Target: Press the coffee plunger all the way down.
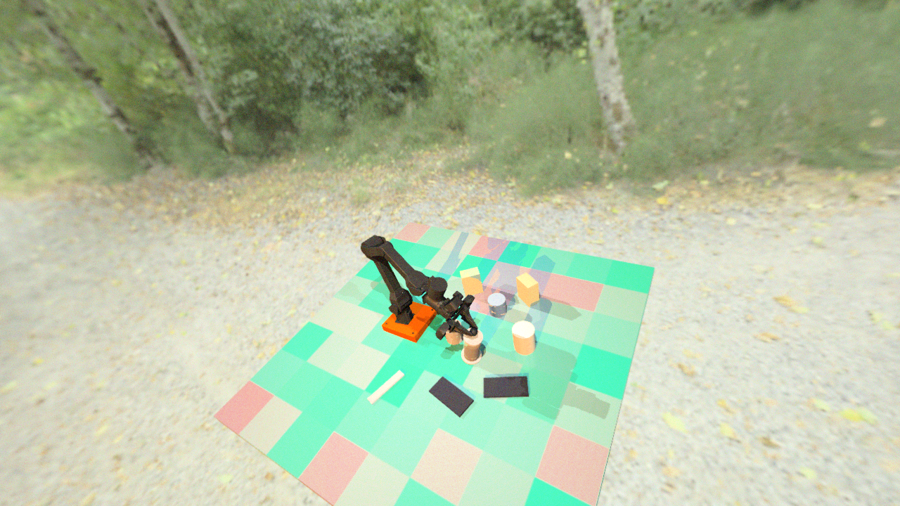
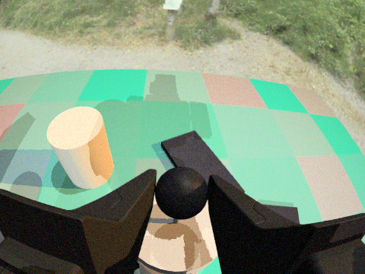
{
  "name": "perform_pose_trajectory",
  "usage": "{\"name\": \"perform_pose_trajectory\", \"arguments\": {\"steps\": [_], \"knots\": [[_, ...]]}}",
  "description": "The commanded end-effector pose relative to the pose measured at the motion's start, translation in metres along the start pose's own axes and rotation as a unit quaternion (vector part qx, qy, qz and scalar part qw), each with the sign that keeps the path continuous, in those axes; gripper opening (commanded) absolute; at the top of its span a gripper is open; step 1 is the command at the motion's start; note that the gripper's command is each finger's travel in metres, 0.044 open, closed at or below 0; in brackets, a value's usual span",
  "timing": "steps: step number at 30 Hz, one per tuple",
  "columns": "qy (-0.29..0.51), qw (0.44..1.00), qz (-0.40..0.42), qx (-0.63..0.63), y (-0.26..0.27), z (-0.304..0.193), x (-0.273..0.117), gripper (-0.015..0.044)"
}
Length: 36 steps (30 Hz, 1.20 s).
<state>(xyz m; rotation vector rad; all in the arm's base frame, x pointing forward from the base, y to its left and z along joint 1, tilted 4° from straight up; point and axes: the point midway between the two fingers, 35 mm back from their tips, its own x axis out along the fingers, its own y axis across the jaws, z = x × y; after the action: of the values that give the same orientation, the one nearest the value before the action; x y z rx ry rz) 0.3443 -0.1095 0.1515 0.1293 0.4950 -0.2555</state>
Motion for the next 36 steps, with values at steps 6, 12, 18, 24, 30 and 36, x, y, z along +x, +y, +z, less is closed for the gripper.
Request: {"name": "perform_pose_trajectory", "arguments": {"steps": [6,12,18,24,30,36], "knots": [[0.001,1.0,0.0,0.0,0.0,0.0,0.0,0.0117],[0.001,1.0,0.0,0.0,0.0,0.0,0.0,0.0117],[0.001,1.0,0.0,0.0,0.0,0.0,0.0,0.0248],[0.001,1.0,0.0,0.0,0.0,0.0,0.0,0.0405],[0.002,1.0,0.0,0.0,0.0,0.005,-0.004,0.044],[0.01,1.0,-0.001,0.002,-0.001,0.048,-0.059,0.044]]}}
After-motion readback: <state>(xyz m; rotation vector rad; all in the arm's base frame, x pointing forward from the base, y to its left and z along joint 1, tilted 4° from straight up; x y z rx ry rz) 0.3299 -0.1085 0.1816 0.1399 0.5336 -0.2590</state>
